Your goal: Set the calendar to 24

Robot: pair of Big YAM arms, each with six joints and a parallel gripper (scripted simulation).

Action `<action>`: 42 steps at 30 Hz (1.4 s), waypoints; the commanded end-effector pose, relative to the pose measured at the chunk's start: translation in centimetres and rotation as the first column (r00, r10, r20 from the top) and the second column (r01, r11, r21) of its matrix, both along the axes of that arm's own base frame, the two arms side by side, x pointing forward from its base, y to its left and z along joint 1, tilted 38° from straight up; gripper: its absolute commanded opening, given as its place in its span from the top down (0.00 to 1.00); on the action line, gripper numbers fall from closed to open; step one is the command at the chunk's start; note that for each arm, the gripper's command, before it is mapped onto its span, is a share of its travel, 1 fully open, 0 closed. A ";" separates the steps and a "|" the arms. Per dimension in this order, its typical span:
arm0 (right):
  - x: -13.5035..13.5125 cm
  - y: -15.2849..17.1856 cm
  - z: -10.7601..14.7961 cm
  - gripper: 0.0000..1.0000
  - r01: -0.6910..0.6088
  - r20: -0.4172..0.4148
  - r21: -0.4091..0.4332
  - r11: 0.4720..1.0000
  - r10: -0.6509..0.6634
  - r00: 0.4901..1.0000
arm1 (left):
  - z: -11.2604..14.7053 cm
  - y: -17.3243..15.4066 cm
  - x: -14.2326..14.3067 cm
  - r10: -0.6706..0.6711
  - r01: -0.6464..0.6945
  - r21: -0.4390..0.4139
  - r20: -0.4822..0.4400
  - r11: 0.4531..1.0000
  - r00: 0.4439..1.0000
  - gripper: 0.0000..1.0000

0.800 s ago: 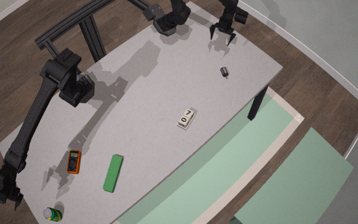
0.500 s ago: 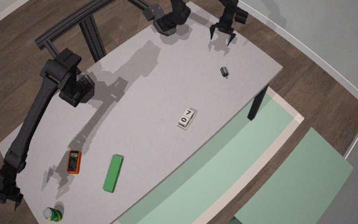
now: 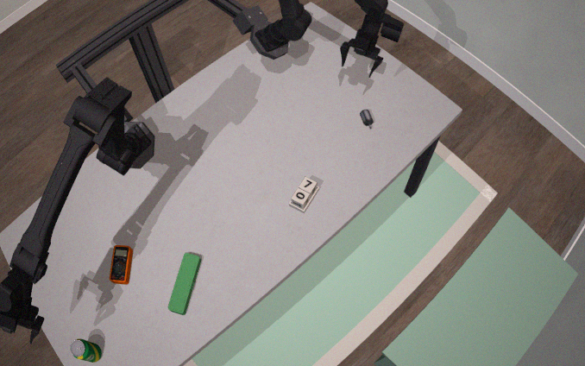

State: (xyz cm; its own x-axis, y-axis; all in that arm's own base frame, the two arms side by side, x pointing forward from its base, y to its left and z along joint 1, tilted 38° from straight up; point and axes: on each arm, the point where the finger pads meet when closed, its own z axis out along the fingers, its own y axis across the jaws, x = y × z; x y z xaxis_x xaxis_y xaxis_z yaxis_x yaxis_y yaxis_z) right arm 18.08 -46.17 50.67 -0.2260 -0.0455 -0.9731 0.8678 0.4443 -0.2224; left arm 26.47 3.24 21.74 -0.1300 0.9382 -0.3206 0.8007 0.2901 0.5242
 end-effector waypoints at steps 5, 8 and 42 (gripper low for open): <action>8.8 6.8 -3.5 0.00 -0.143 0.026 0.095 0.985 0.142 0.990 | -2.4 -4.2 1.7 -0.061 0.062 0.068 -0.022 0.996 0.998 0.00; 13.2 11.3 -6.2 0.00 -0.211 0.015 0.150 0.966 0.211 0.977 | -3.0 -6.8 3.3 -0.118 0.119 0.161 -0.019 0.980 0.993 0.00; 11.6 60.3 -28.1 0.00 -0.798 -0.312 0.259 0.545 0.829 0.465 | -19.2 -34.5 14.6 -0.464 0.542 0.814 -0.405 0.209 0.788 0.00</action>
